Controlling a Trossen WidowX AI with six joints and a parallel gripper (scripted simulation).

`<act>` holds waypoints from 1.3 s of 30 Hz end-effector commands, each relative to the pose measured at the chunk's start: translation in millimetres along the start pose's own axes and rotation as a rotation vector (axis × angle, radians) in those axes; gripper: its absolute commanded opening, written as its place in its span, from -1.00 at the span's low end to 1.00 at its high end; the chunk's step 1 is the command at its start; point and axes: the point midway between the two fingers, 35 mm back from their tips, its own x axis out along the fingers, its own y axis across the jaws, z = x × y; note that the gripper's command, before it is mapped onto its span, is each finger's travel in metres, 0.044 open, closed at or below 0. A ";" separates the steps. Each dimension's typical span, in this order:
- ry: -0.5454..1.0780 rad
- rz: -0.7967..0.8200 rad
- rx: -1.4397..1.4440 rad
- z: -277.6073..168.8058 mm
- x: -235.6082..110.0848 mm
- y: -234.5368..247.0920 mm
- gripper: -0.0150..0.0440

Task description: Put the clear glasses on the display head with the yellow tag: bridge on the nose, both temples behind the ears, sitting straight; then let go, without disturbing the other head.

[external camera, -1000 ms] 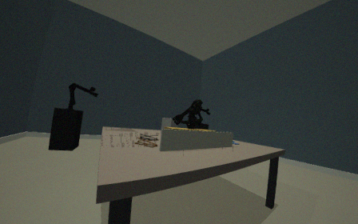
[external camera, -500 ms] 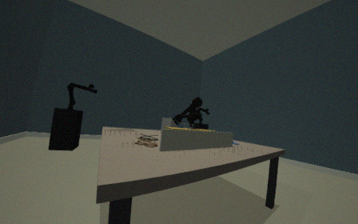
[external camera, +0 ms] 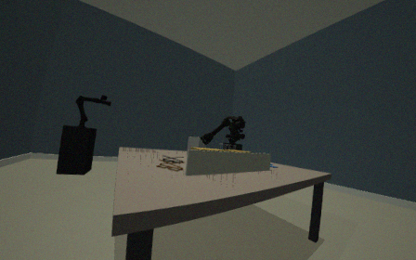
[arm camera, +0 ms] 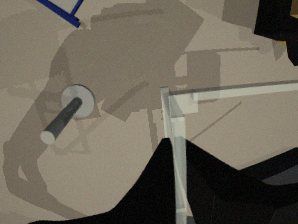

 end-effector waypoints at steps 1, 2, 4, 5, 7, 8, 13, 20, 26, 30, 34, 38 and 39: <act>-0.011 -0.002 -0.130 11.5 -3.3 31.5 -0.49; -0.012 -0.002 -0.160 13.3 -3.5 39.3 -0.49; -0.014 0.000 -0.220 16.3 -4.1 55.3 -0.49; -0.015 0.001 -0.250 17.5 -4.4 63.4 -0.49; -0.018 0.003 -0.310 19.2 -5.1 79.6 -0.49; -0.020 0.005 -0.341 19.8 -5.6 87.8 -0.49; -0.030 0.018 -0.491 19.5 -8.5 128.9 -0.49; -0.043 0.034 -0.625 14.9 -12.3 165.5 -0.49; -0.043 0.034 -0.626 15.4 -7.7 165.4 -0.49; -0.042 0.033 -0.626 16.7 7.5 165.5 -0.49; -0.043 0.034 -0.627 17.4 26.2 166.5 -0.49; -0.046 0.036 -0.626 16.9 43.9 168.4 -0.49; -0.046 0.036 -0.626 16.8 46.1 168.7 -0.49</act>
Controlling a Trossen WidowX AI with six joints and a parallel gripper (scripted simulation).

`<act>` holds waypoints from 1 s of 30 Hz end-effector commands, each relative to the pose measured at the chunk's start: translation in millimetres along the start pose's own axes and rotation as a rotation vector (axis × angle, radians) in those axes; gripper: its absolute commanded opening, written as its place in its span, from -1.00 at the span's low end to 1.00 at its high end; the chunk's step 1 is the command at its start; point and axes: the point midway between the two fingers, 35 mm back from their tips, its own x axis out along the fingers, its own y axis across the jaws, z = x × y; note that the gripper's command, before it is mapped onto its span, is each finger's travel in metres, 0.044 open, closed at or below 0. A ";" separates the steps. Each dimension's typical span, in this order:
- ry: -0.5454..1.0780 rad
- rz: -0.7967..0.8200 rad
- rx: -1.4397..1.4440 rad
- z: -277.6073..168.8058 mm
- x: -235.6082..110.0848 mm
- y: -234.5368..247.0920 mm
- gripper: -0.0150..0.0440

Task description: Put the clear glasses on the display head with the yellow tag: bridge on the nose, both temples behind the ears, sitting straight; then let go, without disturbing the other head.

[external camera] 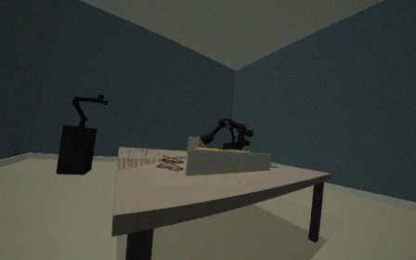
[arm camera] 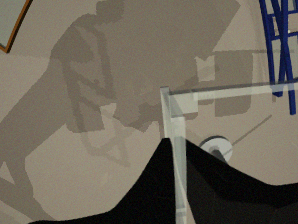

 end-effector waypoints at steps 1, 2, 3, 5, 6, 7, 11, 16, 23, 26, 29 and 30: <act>0.002 -0.003 0.009 -2.2 12.0 0.5 -0.49; 0.002 -0.003 0.009 -2.2 12.0 0.5 -0.49; 0.002 -0.003 0.009 -2.2 12.0 0.5 -0.49; 0.002 -0.003 0.009 -2.0 12.0 0.6 -0.49; 0.002 -0.003 0.009 -1.6 12.0 0.9 -0.49; 0.002 -0.003 0.009 -1.0 12.0 1.2 -0.49; 0.002 -0.003 0.009 2.8 12.0 3.6 -0.49; 0.002 -0.003 0.009 6.0 11.9 5.7 -0.49; 0.002 -0.003 0.009 9.0 11.8 7.6 -0.49; 0.001 -0.003 0.009 11.0 11.8 8.9 -0.49; 0.001 -0.003 0.009 13.1 11.8 10.2 -0.49; 0.001 -0.003 0.009 13.8 11.8 10.6 -0.49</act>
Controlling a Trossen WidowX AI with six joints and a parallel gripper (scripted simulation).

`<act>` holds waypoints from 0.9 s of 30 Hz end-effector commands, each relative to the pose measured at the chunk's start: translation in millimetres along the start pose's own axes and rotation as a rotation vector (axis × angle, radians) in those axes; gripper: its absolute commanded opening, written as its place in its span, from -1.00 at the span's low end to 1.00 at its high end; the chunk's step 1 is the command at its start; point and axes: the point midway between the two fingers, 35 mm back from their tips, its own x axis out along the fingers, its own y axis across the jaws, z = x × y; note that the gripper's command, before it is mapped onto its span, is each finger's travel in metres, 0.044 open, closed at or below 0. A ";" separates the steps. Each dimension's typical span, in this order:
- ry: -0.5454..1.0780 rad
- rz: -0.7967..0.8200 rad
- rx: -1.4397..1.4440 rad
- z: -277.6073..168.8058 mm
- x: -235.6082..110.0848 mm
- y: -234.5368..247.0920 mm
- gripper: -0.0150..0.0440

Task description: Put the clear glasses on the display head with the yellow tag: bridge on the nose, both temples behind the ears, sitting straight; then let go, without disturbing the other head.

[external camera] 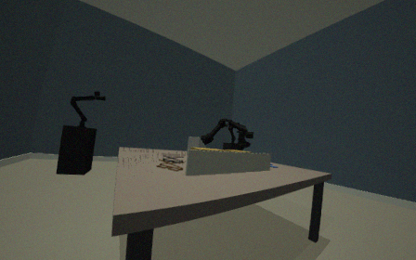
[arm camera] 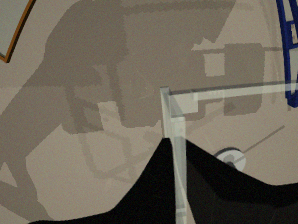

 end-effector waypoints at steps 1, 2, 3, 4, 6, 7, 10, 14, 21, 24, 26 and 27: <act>-0.003 -0.005 -0.001 5.4 -1.6 1.7 -0.49; -0.003 -0.005 -0.001 6.1 -1.6 2.1 -0.49; -0.003 -0.005 -0.001 6.7 -1.6 2.4 -0.49; -0.003 -0.005 -0.001 7.4 -1.6 2.7 -0.49; -0.003 -0.005 -0.001 8.6 -1.6 3.4 -0.49; -0.004 -0.005 -0.001 9.3 -1.7 3.7 -0.49; -0.004 -0.005 -0.001 11.2 -1.7 4.6 -0.49; -0.004 -0.005 -0.001 13.6 -1.8 5.6 -0.49; -0.004 -0.005 -0.001 17.7 -1.8 7.1 -0.49; -0.004 -0.005 -0.001 19.4 -1.9 7.6 -0.49; -0.004 -0.005 -0.001 20.5 -1.9 7.9 -0.49; -0.004 -0.005 -0.001 21.1 -1.9 8.1 -0.49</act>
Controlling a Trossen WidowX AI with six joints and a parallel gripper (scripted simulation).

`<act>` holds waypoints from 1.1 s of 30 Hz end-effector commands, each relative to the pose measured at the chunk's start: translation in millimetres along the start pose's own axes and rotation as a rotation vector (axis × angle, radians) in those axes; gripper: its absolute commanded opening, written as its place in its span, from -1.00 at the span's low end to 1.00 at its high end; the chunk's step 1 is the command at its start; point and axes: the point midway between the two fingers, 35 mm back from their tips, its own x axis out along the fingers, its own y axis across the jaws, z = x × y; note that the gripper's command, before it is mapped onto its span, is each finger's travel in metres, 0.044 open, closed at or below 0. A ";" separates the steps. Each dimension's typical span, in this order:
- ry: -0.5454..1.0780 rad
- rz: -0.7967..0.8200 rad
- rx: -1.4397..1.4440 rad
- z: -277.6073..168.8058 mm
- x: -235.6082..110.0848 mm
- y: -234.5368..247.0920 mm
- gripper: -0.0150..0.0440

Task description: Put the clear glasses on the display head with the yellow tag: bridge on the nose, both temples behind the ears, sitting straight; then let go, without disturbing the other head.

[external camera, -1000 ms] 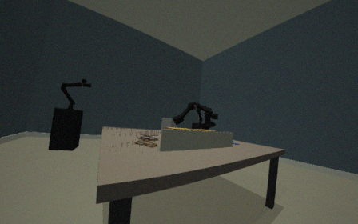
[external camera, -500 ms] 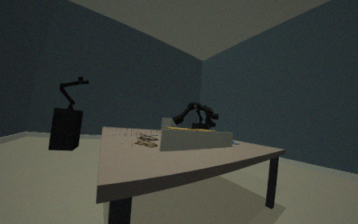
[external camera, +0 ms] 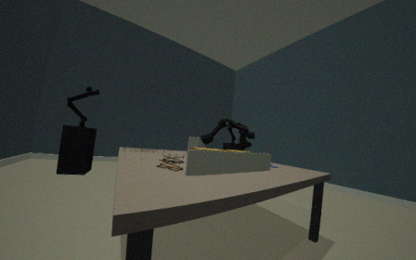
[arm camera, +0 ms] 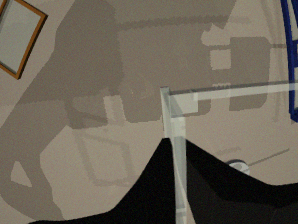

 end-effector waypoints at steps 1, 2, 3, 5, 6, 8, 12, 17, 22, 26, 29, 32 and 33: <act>-0.004 -0.006 0.000 5.0 -1.8 0.6 -0.49; -0.004 -0.006 0.000 5.5 -1.8 0.8 -0.49; -0.004 -0.006 0.000 6.1 -1.8 0.9 -0.49; -0.004 -0.006 0.000 7.1 -1.8 1.2 -0.49; -0.004 -0.006 0.000 7.7 -1.9 1.3 -0.49; -0.004 -0.006 0.000 8.8 -1.9 1.6 -0.49; -0.004 -0.006 0.000 10.8 -1.9 2.1 -0.49; -0.005 -0.006 0.000 13.2 -2.0 2.5 -0.49; -0.005 -0.006 0.000 15.5 -2.0 2.8 -0.49; -0.005 -0.006 0.000 15.8 -2.0 2.8 -0.49; -0.005 -0.006 0.000 15.0 -2.0 2.8 -0.49; -0.005 -0.006 0.000 13.7 -2.0 2.7 -0.49; -0.005 -0.006 0.000 13.5 -2.0 2.7 -0.49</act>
